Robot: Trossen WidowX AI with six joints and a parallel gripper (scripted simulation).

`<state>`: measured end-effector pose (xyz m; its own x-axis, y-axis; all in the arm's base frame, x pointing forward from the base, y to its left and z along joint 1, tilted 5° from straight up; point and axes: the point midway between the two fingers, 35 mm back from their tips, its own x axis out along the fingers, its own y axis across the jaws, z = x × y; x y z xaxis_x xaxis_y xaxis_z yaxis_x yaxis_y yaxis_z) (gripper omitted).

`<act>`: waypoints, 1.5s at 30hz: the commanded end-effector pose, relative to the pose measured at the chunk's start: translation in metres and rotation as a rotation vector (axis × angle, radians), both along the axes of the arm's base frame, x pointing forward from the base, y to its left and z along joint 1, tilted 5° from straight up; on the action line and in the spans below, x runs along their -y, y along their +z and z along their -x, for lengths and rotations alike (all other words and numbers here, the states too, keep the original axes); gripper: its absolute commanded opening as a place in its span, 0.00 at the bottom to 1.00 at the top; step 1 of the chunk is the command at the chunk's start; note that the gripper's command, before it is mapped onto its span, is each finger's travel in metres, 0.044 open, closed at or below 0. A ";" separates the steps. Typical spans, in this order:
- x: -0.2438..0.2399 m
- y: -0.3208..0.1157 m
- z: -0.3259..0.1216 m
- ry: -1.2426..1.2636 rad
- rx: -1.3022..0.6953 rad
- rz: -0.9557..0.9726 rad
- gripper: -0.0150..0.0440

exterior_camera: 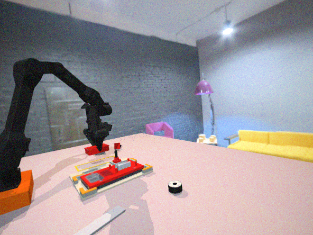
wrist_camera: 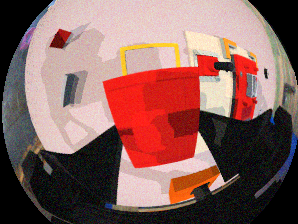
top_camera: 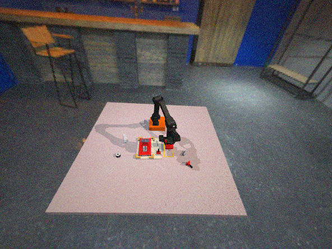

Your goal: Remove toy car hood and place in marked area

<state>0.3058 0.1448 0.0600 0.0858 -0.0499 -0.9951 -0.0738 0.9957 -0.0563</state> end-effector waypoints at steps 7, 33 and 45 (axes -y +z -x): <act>0.002 -0.011 0.002 0.003 -0.008 0.007 0.25; 0.004 -0.031 0.002 0.003 -0.008 0.007 0.25; 0.005 -0.035 0.002 0.003 -0.008 0.007 0.25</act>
